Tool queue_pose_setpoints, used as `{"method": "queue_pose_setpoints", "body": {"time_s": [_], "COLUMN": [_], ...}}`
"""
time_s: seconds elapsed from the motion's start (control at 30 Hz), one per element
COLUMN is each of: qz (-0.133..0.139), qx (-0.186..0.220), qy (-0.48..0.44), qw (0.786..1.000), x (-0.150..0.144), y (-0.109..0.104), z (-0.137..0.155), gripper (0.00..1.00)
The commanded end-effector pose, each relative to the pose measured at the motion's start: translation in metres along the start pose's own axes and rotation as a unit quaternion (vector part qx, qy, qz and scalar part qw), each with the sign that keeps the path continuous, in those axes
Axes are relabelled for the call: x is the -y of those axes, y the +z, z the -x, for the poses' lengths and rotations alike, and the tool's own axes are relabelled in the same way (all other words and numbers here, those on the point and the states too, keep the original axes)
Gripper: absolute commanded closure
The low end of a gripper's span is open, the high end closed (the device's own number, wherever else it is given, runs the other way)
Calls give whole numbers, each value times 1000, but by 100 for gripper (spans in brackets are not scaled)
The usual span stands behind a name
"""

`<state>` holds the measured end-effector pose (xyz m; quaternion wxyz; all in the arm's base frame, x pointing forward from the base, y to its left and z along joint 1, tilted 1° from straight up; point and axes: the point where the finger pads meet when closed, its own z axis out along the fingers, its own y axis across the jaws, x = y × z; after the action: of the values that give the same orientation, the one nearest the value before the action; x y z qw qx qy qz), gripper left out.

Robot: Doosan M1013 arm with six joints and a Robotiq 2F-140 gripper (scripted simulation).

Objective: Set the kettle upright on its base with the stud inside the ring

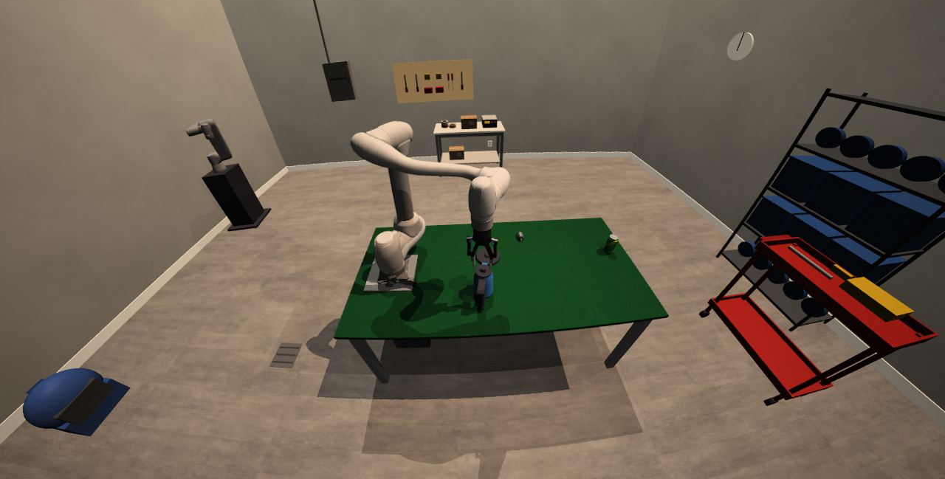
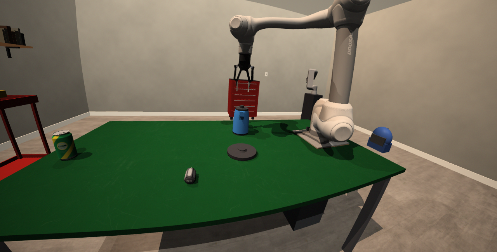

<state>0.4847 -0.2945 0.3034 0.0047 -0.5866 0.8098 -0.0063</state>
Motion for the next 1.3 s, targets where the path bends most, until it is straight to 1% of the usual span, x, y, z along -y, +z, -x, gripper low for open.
{"method": "queue_pose_setpoints", "body": {"time_s": [0.0,0.13,0.23,0.3,0.43,0.8,0.87,1.1,1.27], "qz": [-1,-1,-1,-1,-1,-1,-1,-1,-1], "qx": [0,0,0,0,0,0,0,0,0], "qy": [0,0,0,0,0,0,0,0,0], "qw": [1000,1000,1000,1000,1000,1000,1000,1000,1000], "x": [0,0,0,0,0,0,0,0,0], "y": [1,7,15,15,31,83,83,104,109], "z": [0,0,0,0,0,0,0,0,0], "gripper": [48,48,48,48,48,48,48,48,48]}}
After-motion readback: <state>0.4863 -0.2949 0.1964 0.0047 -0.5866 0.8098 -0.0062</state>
